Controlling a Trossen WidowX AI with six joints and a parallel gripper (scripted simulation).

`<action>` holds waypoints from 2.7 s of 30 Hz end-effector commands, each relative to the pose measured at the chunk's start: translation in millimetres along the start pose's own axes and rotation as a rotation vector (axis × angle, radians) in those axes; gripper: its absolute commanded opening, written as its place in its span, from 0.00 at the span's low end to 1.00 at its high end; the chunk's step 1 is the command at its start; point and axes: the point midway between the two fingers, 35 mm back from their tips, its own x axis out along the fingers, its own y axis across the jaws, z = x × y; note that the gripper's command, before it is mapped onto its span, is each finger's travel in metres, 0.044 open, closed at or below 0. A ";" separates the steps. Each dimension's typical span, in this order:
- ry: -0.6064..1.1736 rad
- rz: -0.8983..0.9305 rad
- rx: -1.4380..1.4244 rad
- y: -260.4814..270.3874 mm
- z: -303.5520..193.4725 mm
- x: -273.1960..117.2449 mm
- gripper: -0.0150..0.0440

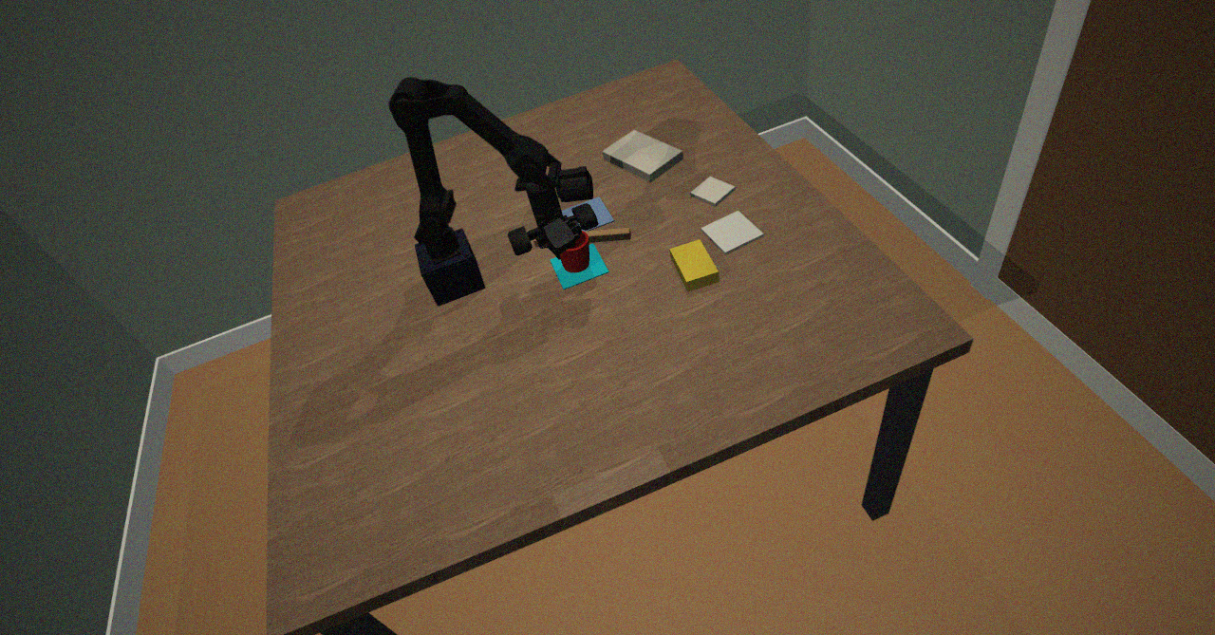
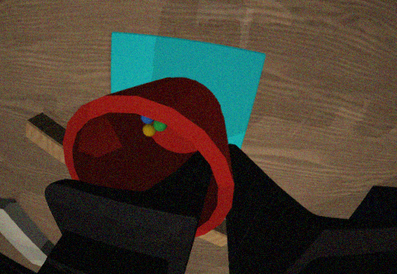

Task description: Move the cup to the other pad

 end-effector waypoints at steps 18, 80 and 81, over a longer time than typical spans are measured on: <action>0.000 0.001 0.000 0.2 0.0 -0.5 0.47; 0.006 0.000 -0.003 -2.6 4.2 -109.0 1.00; 0.006 0.000 -0.004 -2.9 4.5 -111.1 1.00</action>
